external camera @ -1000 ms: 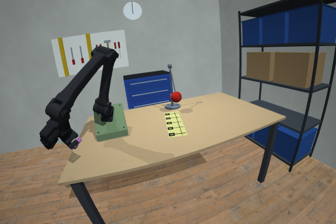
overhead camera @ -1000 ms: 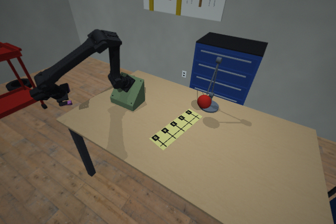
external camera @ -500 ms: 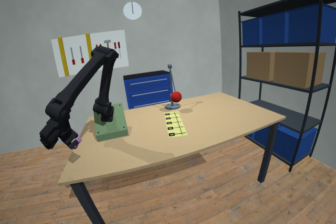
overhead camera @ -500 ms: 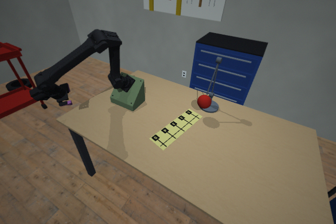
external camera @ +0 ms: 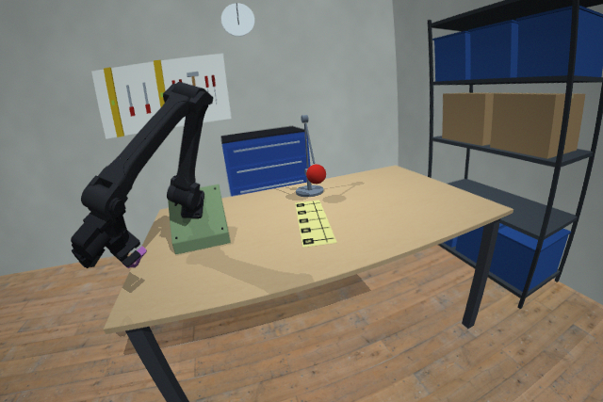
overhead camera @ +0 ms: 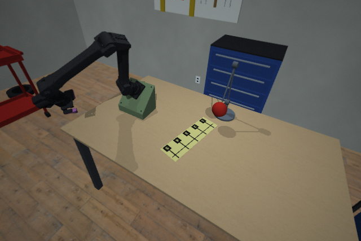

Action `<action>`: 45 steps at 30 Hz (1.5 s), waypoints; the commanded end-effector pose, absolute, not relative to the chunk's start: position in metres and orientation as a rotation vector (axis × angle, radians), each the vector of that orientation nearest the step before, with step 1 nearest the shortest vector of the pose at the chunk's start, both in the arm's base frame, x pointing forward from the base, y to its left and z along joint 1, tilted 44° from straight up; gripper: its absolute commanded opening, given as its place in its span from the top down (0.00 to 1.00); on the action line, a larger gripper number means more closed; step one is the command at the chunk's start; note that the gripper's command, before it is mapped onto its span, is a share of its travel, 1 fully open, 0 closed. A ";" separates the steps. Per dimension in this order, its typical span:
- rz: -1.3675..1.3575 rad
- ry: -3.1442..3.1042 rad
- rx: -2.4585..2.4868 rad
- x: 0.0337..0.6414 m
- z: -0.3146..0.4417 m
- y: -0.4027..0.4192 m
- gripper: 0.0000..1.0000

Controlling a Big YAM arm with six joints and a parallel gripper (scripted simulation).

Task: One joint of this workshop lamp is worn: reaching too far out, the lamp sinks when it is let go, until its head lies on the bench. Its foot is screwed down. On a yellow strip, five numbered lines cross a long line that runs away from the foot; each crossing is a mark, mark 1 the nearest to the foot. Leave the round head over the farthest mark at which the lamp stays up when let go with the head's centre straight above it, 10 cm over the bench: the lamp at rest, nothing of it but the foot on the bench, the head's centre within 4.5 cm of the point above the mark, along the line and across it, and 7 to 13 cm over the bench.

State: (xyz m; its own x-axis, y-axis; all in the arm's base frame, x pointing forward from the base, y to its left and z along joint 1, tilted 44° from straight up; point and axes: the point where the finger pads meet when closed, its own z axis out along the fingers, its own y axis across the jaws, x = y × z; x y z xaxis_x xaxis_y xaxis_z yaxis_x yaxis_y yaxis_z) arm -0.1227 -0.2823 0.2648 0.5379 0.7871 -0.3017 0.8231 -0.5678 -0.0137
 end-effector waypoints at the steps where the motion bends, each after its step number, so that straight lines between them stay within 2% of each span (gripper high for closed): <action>1: -0.426 1.384 2.635 -0.123 0.268 -0.282 0.00; 38: -0.426 1.384 2.635 -0.123 0.268 -0.282 0.00; 45: -0.418 1.202 2.736 -0.084 0.257 -0.248 0.00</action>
State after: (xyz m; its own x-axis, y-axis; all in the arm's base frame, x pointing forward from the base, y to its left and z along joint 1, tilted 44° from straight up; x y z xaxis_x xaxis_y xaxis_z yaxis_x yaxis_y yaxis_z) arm -0.1036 -0.2623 0.2480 0.5826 0.7625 -0.2813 0.7904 -0.6122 -0.0226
